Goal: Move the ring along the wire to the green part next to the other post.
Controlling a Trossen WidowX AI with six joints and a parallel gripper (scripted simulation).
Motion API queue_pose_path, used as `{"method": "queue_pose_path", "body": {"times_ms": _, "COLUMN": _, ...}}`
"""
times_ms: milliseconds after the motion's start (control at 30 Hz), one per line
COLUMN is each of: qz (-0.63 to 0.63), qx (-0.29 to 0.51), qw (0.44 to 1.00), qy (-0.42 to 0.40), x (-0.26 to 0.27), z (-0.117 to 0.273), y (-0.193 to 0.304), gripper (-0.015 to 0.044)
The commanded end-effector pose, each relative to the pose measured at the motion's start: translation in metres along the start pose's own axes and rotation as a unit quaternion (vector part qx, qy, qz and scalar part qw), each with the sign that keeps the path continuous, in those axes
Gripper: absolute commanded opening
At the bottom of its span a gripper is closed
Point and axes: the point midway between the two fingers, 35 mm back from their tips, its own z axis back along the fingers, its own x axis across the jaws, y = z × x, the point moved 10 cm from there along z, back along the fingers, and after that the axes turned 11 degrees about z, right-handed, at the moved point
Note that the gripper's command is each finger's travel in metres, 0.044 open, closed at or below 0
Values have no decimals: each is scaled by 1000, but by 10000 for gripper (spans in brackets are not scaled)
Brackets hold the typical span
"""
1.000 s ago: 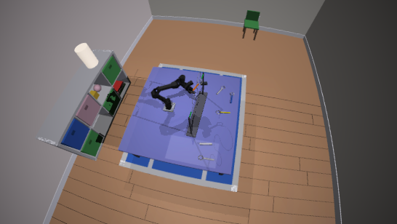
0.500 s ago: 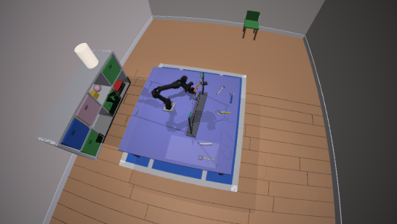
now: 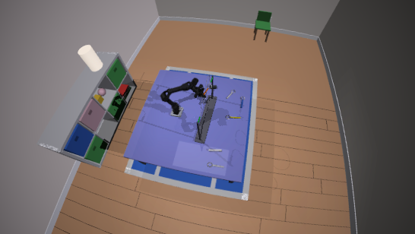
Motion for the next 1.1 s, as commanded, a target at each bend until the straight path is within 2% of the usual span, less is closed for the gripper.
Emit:
{"method": "queue_pose_path", "body": {"times_ms": 0, "qz": -44, "qx": 0, "qw": 999, "qy": -22, "x": 9, "z": 3, "y": -5, "gripper": -150}}
{"method": "queue_pose_path", "body": {"times_ms": 500, "qz": -177, "qx": 5, "qw": 980, "qy": -86, "x": 39, "z": 13, "y": -23, "gripper": -150}}
{"method": "queue_pose_path", "body": {"times_ms": 1067, "qz": -234, "qx": 7, "qw": 965, "qy": -114, "x": 58, "z": 22, "y": -40, "gripper": -150}}
